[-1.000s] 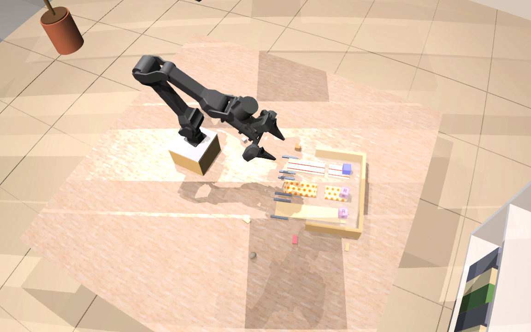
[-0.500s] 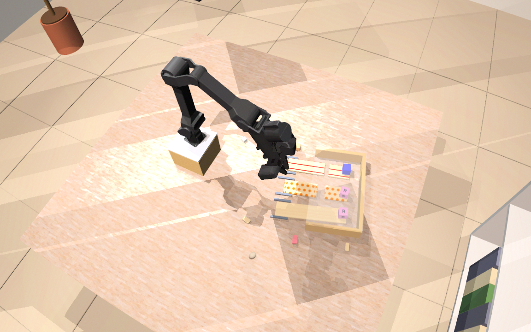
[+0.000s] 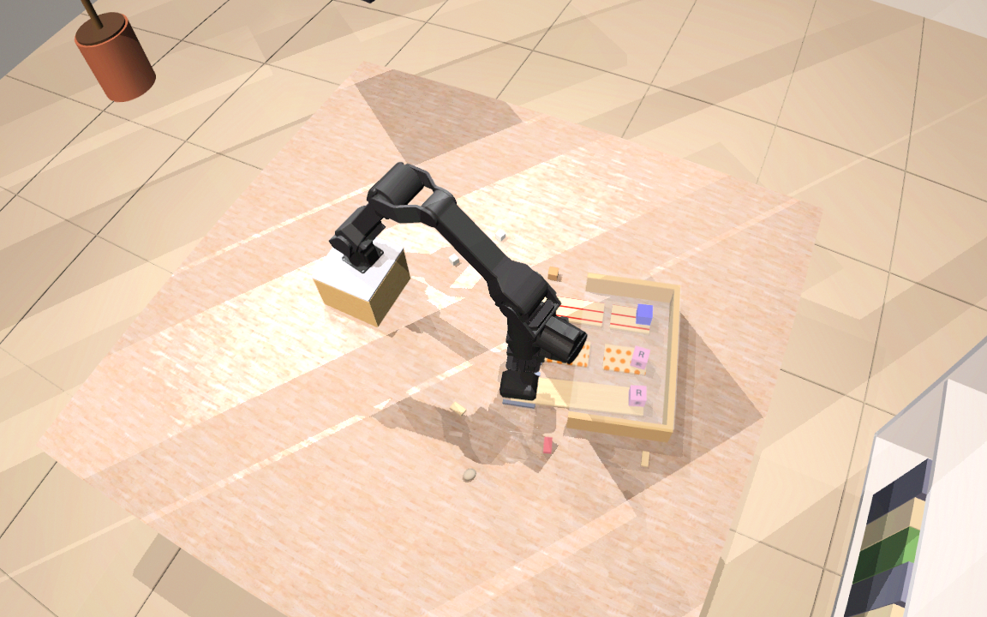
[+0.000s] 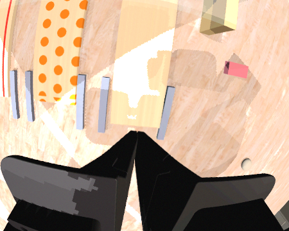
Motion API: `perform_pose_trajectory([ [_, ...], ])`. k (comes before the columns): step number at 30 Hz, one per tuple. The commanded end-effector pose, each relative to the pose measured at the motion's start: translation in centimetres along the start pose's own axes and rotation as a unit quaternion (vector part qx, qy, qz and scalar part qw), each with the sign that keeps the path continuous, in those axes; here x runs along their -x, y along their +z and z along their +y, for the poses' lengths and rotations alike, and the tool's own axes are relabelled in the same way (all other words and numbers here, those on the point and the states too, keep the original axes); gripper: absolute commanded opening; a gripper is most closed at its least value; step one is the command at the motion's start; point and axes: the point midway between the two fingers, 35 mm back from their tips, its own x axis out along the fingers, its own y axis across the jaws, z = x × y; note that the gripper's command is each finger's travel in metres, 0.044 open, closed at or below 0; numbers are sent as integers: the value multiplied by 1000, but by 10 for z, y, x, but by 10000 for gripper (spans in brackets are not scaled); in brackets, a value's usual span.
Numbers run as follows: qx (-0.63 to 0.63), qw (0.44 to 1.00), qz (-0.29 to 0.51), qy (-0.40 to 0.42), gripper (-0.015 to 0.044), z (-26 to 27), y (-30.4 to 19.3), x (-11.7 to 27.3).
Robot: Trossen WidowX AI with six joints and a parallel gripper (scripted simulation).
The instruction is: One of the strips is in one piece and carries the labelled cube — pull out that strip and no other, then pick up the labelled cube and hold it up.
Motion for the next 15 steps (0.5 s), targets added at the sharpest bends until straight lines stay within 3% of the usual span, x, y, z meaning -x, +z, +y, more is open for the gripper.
perform_pose_trajectory([
  [1, 8, 1000, 10, 9, 0, -2, 1, -3],
  [15, 8, 1000, 10, 8, 0, -3, 2, -23],
])
